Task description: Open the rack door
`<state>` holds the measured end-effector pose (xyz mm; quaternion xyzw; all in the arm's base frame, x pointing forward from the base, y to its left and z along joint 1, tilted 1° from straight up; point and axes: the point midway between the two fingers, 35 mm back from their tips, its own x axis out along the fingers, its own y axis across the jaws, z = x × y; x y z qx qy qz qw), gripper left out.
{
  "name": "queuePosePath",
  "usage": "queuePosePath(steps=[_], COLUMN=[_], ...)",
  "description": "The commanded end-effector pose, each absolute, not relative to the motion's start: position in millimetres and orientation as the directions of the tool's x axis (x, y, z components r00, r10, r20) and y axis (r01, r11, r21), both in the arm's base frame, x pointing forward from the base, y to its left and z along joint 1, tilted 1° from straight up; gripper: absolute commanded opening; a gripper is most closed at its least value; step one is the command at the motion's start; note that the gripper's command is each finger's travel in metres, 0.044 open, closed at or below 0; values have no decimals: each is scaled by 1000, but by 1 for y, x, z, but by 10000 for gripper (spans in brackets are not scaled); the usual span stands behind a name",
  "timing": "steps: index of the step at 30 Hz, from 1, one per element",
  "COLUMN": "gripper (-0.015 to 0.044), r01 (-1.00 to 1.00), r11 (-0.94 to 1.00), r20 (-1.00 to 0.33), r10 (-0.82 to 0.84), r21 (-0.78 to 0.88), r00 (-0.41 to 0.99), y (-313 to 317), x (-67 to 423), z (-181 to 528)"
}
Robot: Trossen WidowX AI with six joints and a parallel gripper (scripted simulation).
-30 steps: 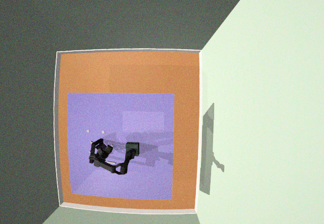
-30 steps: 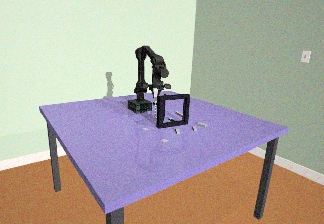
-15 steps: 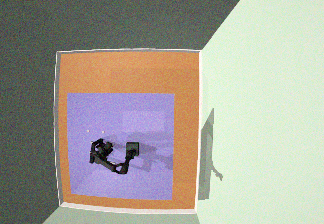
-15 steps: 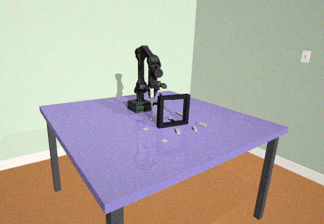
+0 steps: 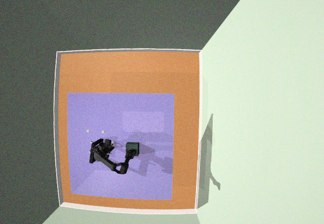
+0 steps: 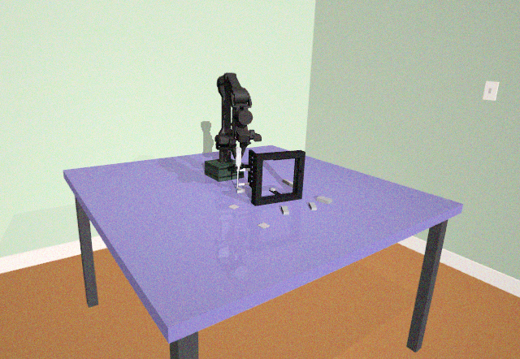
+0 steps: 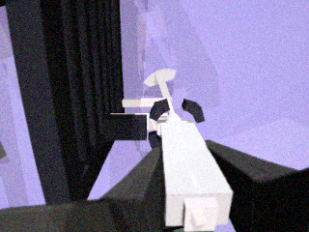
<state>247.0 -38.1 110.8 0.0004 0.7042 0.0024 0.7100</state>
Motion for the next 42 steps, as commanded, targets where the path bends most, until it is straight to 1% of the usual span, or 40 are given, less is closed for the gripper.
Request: queuePosePath(steps=[1,10,23,33,34,42], gripper=[9,9,9,272,281,281], r01=[-67,-178,-180,-180,-180,-179], r11=[998,984,984,984,984,984], r20=[-1000,-1000,-1000,-1000,-1000,-1000], r10=[0,-1,-2,-2,-2,-2], r21=[-1,-3,-3,-3,-3,-3], r00=[7,8,8,8,8,8], y=[-45,-60,-61,-61,-61,-61], x=[249,253,253,253,253,254], z=[111,111,111,111,111,119])
